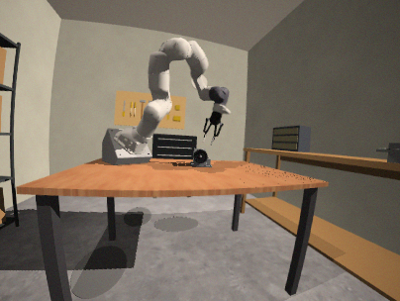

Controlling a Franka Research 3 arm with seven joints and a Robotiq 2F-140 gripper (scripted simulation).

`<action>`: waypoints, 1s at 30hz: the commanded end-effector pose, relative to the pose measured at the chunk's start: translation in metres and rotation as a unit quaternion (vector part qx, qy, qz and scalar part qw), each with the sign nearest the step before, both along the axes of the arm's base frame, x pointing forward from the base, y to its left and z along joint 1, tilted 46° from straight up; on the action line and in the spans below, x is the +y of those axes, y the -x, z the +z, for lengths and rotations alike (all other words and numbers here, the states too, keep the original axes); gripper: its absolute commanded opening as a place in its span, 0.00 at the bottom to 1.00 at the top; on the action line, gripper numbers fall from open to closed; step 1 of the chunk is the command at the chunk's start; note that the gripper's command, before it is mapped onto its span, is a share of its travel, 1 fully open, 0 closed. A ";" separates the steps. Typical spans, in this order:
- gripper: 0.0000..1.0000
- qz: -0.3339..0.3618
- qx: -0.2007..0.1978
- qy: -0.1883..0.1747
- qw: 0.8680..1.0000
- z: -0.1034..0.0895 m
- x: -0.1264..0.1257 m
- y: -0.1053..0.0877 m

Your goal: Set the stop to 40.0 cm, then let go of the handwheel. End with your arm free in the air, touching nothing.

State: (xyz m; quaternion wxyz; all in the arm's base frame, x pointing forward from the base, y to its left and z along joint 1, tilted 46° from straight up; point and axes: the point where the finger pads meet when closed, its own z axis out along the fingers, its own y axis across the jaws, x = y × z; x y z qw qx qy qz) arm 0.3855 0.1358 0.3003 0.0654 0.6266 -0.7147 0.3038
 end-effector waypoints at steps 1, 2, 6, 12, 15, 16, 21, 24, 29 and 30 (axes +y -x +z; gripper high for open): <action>0.33 0.022 0.011 -0.001 1.000 0.004 -0.022 0.019; 0.33 0.022 0.011 -0.001 1.000 0.006 -0.031 0.025; 0.33 0.022 0.011 -0.001 1.000 0.010 -0.059 0.045; 0.33 0.022 0.011 -0.001 1.000 0.012 -0.074 0.055; 0.33 0.022 0.011 -0.001 1.000 0.013 -0.077 0.057; 0.33 0.022 0.011 -0.001 1.000 0.013 -0.077 0.057; 0.33 0.022 0.011 -0.001 1.000 0.013 -0.077 0.057; 0.33 0.022 0.011 -0.001 1.000 0.013 -0.077 0.057; 0.33 0.022 0.011 -0.001 1.000 0.013 -0.077 0.057; 0.33 0.022 0.011 -0.001 1.000 0.013 -0.077 0.057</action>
